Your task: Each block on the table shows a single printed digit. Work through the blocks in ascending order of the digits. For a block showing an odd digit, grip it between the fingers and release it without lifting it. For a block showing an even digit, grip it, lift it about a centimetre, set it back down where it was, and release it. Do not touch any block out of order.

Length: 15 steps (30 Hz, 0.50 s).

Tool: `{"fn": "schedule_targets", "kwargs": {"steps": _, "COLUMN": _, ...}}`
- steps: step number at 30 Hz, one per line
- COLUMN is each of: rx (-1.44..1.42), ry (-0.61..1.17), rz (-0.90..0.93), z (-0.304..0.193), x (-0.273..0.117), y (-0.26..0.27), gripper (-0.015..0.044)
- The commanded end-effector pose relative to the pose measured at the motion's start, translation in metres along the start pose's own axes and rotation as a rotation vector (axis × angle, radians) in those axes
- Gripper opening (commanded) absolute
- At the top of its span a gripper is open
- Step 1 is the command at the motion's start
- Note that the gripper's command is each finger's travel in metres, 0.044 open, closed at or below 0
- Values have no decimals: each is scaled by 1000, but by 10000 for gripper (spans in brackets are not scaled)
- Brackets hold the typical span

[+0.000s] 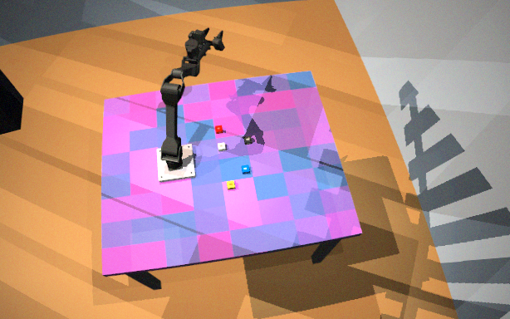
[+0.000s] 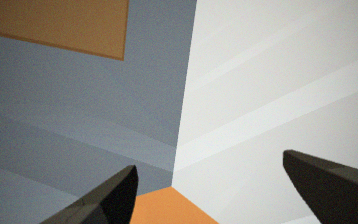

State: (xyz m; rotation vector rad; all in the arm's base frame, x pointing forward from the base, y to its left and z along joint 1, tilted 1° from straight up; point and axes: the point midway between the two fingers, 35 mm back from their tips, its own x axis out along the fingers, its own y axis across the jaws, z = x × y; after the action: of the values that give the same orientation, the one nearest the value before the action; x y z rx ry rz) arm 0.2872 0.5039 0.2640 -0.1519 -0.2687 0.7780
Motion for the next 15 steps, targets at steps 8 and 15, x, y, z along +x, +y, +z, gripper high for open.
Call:
{"fn": "schedule_targets", "kwargs": {"steps": 8, "rx": -159, "ry": 448, "rz": -185, "z": -91, "x": -12, "y": -198, "gripper": 400}}
{"fn": "schedule_targets", "kwargs": {"steps": 15, "rx": -156, "ry": 771, "rz": -300, "z": -140, "x": -83, "y": -318, "gripper": 400}}
